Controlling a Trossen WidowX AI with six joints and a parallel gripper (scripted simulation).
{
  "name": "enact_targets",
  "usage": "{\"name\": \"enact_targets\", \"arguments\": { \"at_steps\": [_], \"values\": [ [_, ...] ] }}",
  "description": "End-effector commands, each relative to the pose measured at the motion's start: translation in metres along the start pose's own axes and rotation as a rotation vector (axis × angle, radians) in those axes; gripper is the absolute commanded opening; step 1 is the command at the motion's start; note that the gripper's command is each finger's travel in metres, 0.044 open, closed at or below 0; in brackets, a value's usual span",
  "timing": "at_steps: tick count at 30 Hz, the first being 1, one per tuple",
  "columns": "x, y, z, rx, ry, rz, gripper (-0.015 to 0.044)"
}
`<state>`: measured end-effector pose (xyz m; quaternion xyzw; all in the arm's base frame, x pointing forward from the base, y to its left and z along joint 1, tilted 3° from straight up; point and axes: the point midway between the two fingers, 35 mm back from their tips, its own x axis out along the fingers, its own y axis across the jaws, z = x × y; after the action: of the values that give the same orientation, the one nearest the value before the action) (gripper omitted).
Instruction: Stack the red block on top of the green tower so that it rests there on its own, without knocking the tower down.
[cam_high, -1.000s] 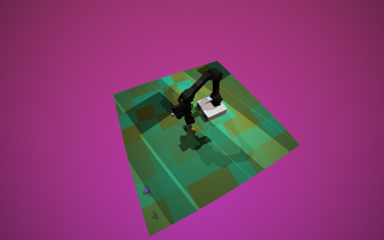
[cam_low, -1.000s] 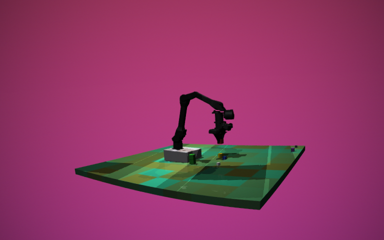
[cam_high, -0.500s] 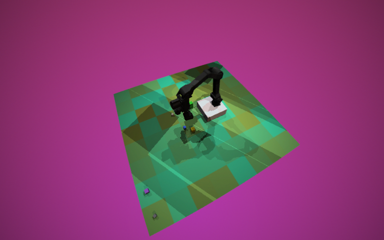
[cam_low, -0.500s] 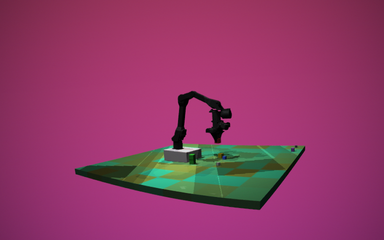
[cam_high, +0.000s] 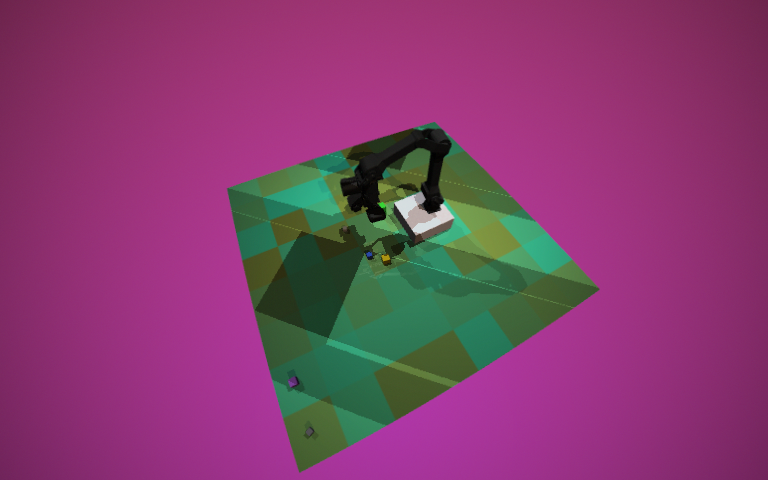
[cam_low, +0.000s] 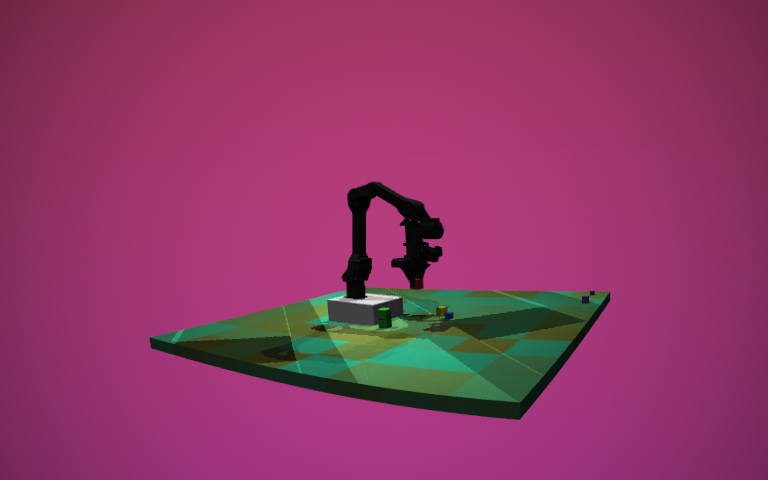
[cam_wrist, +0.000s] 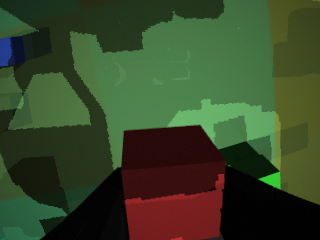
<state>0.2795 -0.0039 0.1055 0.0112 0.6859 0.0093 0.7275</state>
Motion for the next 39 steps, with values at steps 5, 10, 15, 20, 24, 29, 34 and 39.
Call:
{"name": "enact_targets", "arguments": {
  "at_steps": [5, 10, 15, 20, 24, 29, 34, 39],
  "values": [
    [0.001, -0.032, -0.020, -0.003, 0.005, 0.002, 0.0000],
    [0.002, -0.051, -0.034, -0.003, 0.005, 0.001, 0.0000],
    [0.003, -0.068, -0.050, -0.003, 0.006, 0.001, 0.0000],
    [0.004, -0.083, -0.066, -0.003, 0.006, 0.000, 0.0000],
    [0.005, -0.087, -0.071, -0.003, 0.006, 0.000, 0.0000],
    [0.025, -0.087, -0.072, -0.003, 0.006, 0.000, 0.0000],
    [0.033, -0.087, -0.072, -0.003, 0.006, 0.000, 0.0000],
    [0.052, -0.088, -0.072, -0.003, 0.006, 0.000, 0.0000]
  ]
}}
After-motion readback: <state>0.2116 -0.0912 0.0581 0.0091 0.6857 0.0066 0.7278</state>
